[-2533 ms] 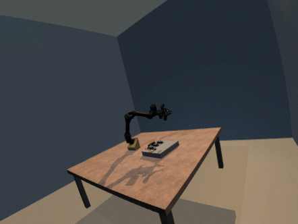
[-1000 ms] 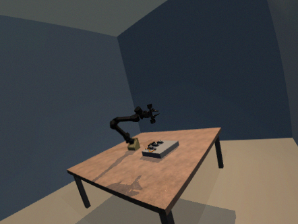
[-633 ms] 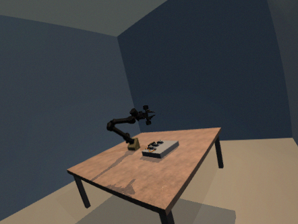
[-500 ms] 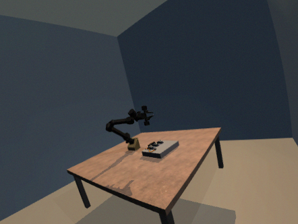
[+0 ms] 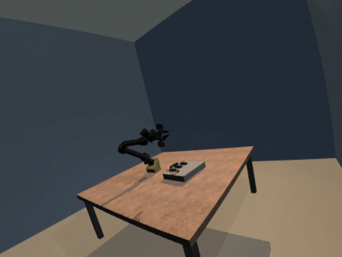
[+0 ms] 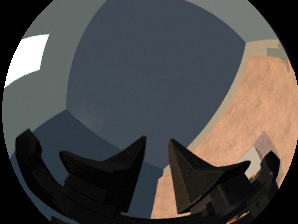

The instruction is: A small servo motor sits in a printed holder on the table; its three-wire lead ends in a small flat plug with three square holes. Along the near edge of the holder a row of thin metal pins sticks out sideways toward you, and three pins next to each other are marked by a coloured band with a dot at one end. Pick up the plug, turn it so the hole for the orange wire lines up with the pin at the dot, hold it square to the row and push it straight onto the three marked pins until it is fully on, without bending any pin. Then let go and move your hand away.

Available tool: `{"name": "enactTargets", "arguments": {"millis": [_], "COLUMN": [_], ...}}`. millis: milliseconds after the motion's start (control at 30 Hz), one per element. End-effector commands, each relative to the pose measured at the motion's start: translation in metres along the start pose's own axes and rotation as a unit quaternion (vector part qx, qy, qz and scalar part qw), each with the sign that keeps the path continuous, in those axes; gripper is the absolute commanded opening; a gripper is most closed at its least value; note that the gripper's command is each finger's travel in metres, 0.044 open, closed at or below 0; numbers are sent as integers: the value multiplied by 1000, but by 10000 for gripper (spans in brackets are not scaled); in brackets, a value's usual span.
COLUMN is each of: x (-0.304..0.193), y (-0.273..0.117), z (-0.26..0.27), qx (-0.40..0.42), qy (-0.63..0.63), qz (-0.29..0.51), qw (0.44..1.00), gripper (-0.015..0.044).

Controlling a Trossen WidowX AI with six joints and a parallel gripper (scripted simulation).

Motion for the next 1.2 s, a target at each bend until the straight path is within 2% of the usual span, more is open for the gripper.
{"name": "enactTargets", "arguments": {"millis": [0,867,1167], "x": [6,38,37], "y": [-10,-89,-67], "z": [-5,-31,-35], "qx": [3,34,-20], "qy": [-26,-208,-270], "qz": [-1,-44,10], "qw": [1000,977,963], "gripper": [115,115,115]}}
Point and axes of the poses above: the point midway between the two fingers, 35 mm back from their tips, its own y axis out along the fingers, its own z axis across the jaws, x = y × z, the point moved 10 cm from there along -y, back along the fingers, and after that the axes turned 8 degrees about y, right-handed, at the moved point
